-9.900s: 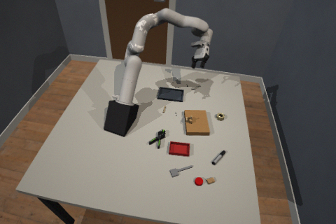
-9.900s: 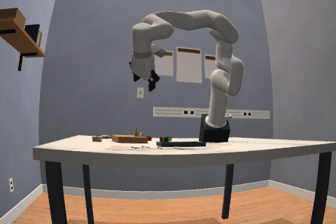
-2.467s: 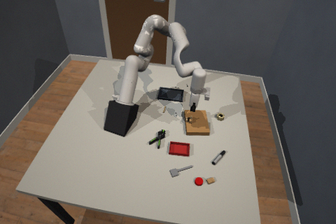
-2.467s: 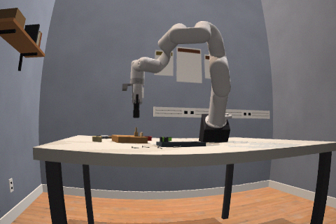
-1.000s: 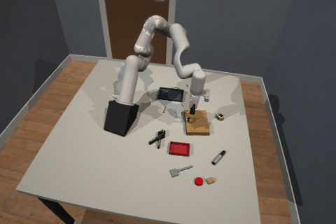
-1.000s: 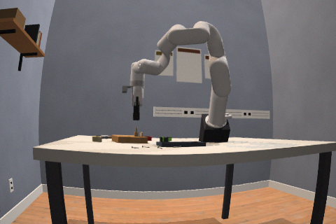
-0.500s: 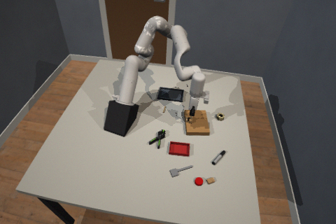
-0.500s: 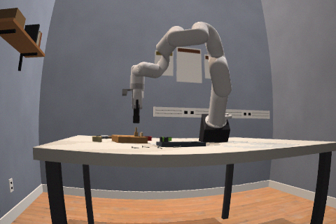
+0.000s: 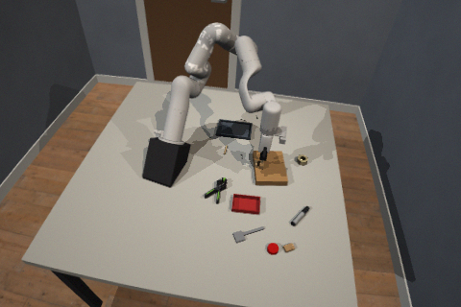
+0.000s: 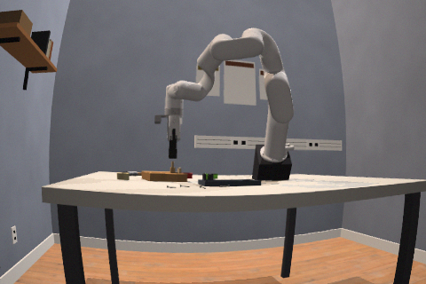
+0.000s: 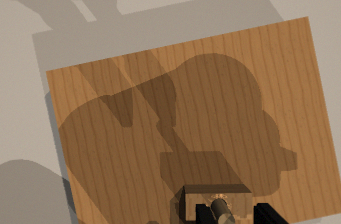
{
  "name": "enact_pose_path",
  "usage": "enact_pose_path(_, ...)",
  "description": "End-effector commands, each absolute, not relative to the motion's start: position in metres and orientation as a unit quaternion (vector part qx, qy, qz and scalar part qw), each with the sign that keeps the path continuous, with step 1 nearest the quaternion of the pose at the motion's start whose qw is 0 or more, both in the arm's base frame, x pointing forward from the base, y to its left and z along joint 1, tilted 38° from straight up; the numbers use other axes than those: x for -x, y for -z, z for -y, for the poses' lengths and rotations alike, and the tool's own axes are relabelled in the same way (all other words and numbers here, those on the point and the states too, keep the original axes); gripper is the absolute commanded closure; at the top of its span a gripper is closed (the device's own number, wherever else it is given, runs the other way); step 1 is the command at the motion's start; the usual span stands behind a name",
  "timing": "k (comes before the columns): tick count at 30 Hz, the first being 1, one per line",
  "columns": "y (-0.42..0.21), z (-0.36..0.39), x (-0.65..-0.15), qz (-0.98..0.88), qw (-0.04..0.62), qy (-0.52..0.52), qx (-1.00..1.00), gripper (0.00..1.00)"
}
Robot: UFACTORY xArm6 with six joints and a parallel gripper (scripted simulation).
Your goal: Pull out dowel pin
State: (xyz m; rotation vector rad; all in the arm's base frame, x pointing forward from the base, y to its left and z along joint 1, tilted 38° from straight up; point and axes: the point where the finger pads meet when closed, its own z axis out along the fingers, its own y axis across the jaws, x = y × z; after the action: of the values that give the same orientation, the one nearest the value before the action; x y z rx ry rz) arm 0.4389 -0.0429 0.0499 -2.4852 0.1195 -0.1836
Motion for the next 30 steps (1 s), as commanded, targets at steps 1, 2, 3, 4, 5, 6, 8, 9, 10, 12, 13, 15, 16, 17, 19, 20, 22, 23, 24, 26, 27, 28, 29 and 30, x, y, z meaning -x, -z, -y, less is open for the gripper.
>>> enact_pose_path(1, -0.0500, 0.0432, -0.4400, -0.046, 0.317, 0.071, 0.945, 0.72)
enact_pose_path(2, -0.0498, 0.0431, -0.4400, -0.046, 0.317, 0.071, 0.945, 0.72)
enact_pose_path(3, -0.0497, 0.0430, -0.4400, -0.046, 0.317, 0.071, 0.945, 0.72)
enact_pose_path(4, -0.0496, 0.0430, -0.4400, -0.046, 0.317, 0.071, 0.945, 0.72)
enact_pose_path(5, -0.0496, 0.0430, -0.4400, -0.046, 0.317, 0.071, 0.945, 0.72)
enact_pose_path(6, -0.0496, 0.0429, -0.4401, -0.046, 0.317, 0.071, 0.945, 0.72)
enact_pose_path(8, -0.0496, 0.0429, -0.4401, -0.046, 0.317, 0.071, 0.945, 0.72)
enact_pose_path(9, -0.0496, 0.0429, -0.4401, -0.046, 0.317, 0.071, 0.945, 0.72)
enact_pose_path(10, -0.0496, 0.0429, -0.4401, -0.046, 0.317, 0.071, 0.945, 0.72)
enact_pose_path(12, -0.0496, 0.0429, -0.4401, -0.046, 0.317, 0.071, 0.945, 0.72)
enact_pose_path(13, -0.0496, 0.0429, -0.4401, -0.046, 0.317, 0.071, 0.945, 0.72)
enact_pose_path(15, -0.0496, 0.0429, -0.4401, -0.046, 0.317, 0.071, 0.945, 0.72)
enact_pose_path(16, -0.0495, 0.0429, -0.4401, -0.046, 0.317, 0.071, 0.945, 0.72)
enact_pose_path(17, -0.0495, 0.0429, -0.4401, -0.046, 0.317, 0.071, 0.945, 0.72)
enact_pose_path(19, -0.0494, 0.0428, -0.4401, -0.046, 0.317, 0.071, 0.945, 0.72)
enact_pose_path(20, -0.0493, 0.0427, -0.4401, -0.046, 0.317, 0.071, 0.945, 0.72)
enact_pose_path(22, -0.0490, 0.0425, -0.4402, -0.046, 0.317, 0.071, 0.945, 0.72)
enact_pose_path(23, -0.0488, 0.0424, -0.4402, -0.046, 0.317, 0.071, 0.945, 0.72)
enact_pose_path(24, -0.0485, 0.0422, -0.4403, -0.046, 0.317, 0.071, 0.945, 0.72)
enact_pose_path(26, -0.0485, 0.0422, -0.4403, -0.046, 0.317, 0.071, 0.945, 0.72)
enact_pose_path(27, -0.0482, 0.0419, -0.4403, -0.046, 0.317, 0.071, 0.945, 0.72)
enact_pose_path(28, -0.0479, 0.0417, -0.4404, -0.046, 0.317, 0.071, 0.945, 0.72)
enact_pose_path(29, -0.0475, 0.0414, -0.4405, -0.046, 0.317, 0.071, 0.945, 0.72)
enact_pose_path(30, -0.0471, 0.0410, -0.4406, -0.046, 0.317, 0.071, 0.945, 0.72)
